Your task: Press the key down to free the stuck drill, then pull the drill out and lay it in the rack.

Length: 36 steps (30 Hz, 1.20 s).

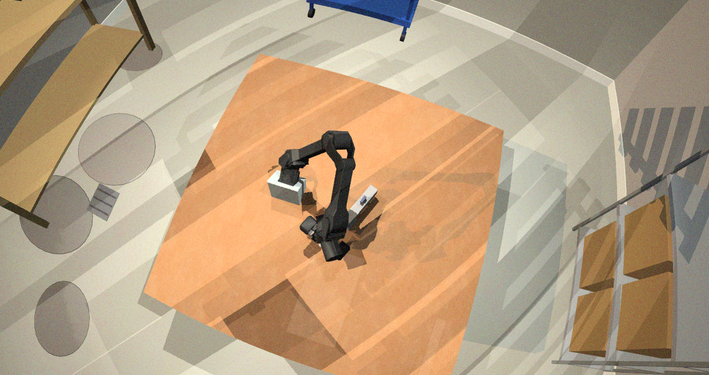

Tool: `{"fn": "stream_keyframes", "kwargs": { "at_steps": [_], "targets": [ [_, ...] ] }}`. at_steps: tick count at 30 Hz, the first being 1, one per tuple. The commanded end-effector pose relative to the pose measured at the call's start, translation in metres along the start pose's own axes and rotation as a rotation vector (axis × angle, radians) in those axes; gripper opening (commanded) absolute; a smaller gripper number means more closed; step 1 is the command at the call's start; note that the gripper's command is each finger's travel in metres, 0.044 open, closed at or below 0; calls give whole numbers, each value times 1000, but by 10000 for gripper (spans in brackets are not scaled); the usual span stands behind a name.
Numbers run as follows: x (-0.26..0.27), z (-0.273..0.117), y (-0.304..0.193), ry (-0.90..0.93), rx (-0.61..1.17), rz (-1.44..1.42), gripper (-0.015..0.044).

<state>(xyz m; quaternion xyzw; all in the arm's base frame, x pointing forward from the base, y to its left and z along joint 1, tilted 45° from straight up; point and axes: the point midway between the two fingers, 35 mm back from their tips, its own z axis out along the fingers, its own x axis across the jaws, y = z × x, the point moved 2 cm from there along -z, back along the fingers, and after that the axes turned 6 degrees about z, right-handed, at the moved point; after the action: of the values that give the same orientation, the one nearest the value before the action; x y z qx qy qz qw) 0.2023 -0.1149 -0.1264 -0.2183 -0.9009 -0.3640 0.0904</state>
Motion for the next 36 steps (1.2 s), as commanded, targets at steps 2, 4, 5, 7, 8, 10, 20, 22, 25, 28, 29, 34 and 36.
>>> {"fn": "stream_keyframes", "kwargs": {
  "at_steps": [2,4,5,7,8,10,20,22,25,28,29,34,36],
  "targets": [
    [-2,-3,0,-3,7,-6,0],
    [-2,-4,0,-3,7,-6,0],
    [-2,-4,0,-3,7,-6,0],
    [-2,-4,0,-3,7,-6,0],
    [-2,-5,0,-3,7,-6,0],
    [-2,-5,0,-3,7,-6,0],
    [-2,-7,0,-3,7,-6,0],
    [-3,-8,0,-3,7,-6,0],
    [-3,-9,0,-3,7,-6,0],
    [-3,-9,-1,-3,7,-6,0],
    [-3,-9,-1,-3,7,-6,0],
    [-4,-10,-1,-3,7,-6,0],
    [-4,-10,-1,-3,7,-6,0]
  ]
}}
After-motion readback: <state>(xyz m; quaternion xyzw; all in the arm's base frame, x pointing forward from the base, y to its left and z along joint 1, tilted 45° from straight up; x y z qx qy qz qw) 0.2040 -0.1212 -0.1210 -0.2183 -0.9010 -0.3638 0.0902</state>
